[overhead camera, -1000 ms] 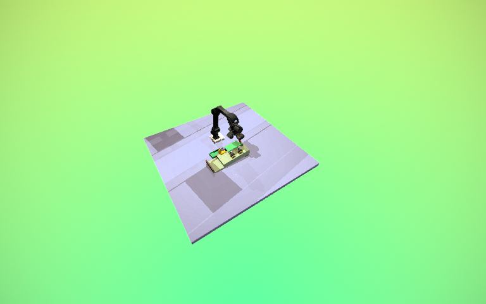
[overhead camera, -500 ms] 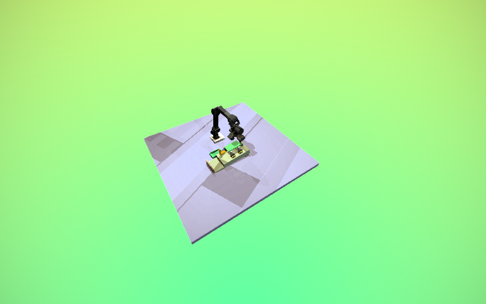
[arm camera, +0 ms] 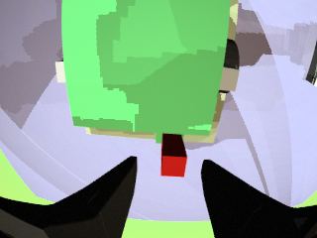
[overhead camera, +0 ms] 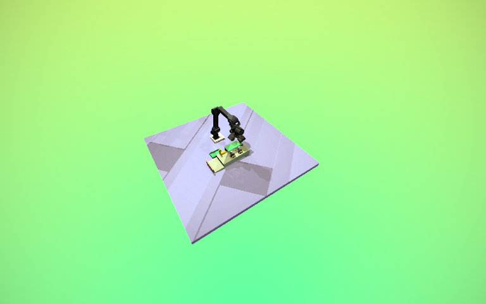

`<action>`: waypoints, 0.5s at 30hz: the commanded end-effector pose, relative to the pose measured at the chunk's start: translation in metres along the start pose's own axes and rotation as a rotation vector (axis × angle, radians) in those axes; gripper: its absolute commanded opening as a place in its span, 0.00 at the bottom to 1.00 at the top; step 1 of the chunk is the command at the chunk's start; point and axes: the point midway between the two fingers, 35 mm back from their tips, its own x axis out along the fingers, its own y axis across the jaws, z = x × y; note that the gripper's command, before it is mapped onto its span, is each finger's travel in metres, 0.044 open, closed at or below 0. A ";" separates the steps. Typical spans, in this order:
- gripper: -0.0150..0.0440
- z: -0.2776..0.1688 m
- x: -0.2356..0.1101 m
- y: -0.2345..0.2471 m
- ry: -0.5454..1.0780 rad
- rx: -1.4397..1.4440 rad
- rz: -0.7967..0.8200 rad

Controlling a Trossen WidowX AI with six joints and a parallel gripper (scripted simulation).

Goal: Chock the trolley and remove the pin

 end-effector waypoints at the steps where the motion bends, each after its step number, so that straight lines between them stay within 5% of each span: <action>1: 0.58 0.000 0.008 -0.001 0.004 0.007 -0.008; 15: 0.58 0.000 0.028 -0.001 0.005 0.007 -0.008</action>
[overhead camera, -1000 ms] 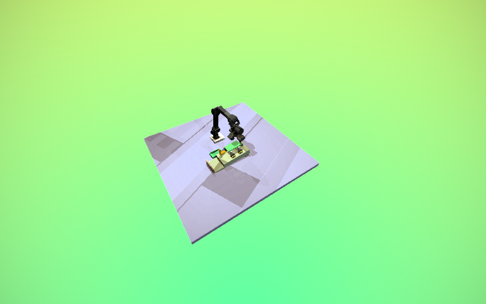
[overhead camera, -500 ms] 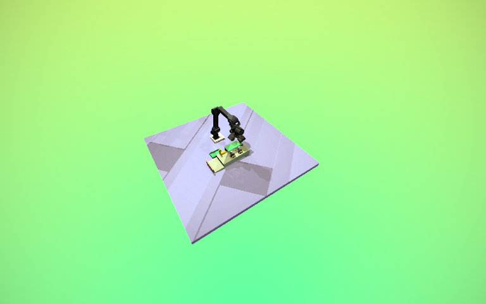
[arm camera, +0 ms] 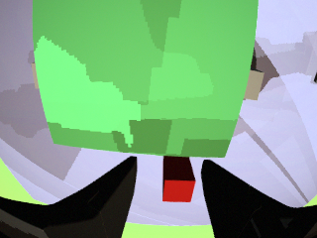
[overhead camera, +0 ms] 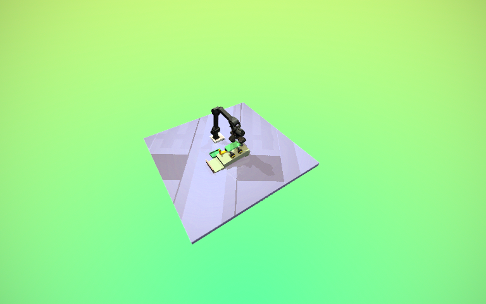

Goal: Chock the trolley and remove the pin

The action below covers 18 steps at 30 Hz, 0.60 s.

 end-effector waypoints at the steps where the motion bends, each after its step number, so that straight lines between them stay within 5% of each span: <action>1: 0.58 0.000 0.008 -0.002 0.004 0.007 -0.007; 11: 0.58 0.000 0.018 -0.003 0.005 0.007 -0.007; 18: 0.33 0.000 0.014 -0.002 0.000 0.000 -0.003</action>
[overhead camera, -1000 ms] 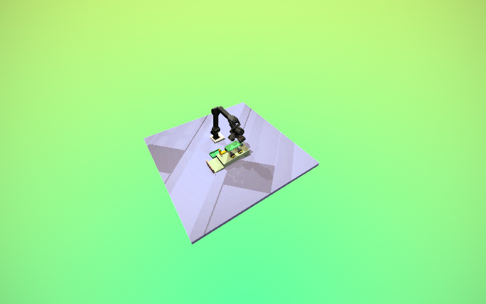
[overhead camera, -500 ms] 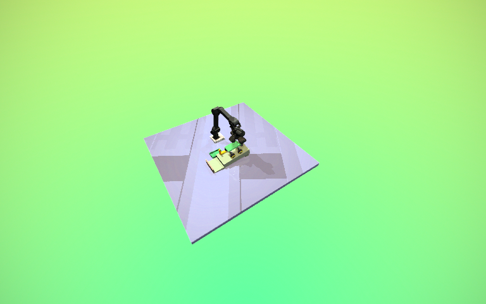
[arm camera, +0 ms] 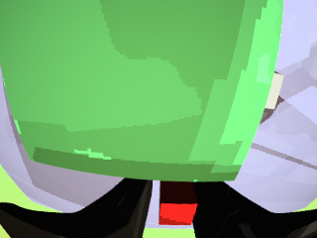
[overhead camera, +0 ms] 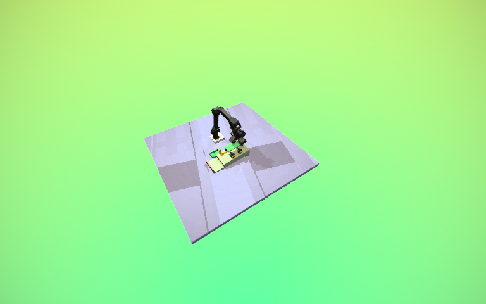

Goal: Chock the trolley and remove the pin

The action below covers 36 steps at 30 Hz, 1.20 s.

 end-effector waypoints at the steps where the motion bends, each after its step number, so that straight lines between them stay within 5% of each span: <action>1: 0.32 0.000 0.000 0.000 0.000 0.000 0.000; 7: 0.25 0.000 0.000 0.000 0.000 0.000 0.000; 36: 0.25 -0.001 -0.020 -0.002 0.004 0.006 -0.005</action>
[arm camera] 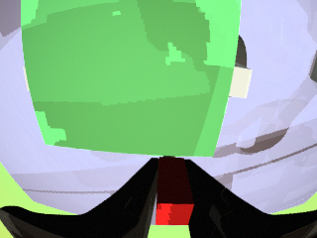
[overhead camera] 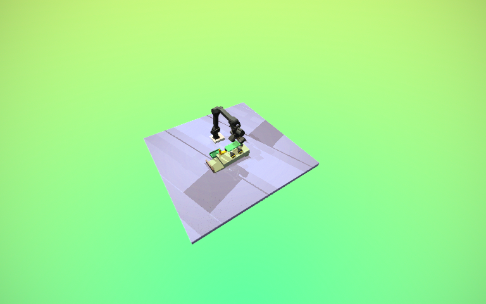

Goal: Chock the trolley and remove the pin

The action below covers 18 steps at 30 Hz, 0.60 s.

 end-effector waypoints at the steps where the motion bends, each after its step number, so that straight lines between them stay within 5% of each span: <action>1: 0.25 -0.001 -0.005 0.000 0.004 -0.006 0.003; 18: 0.25 -0.002 -0.017 0.000 0.004 -0.006 0.003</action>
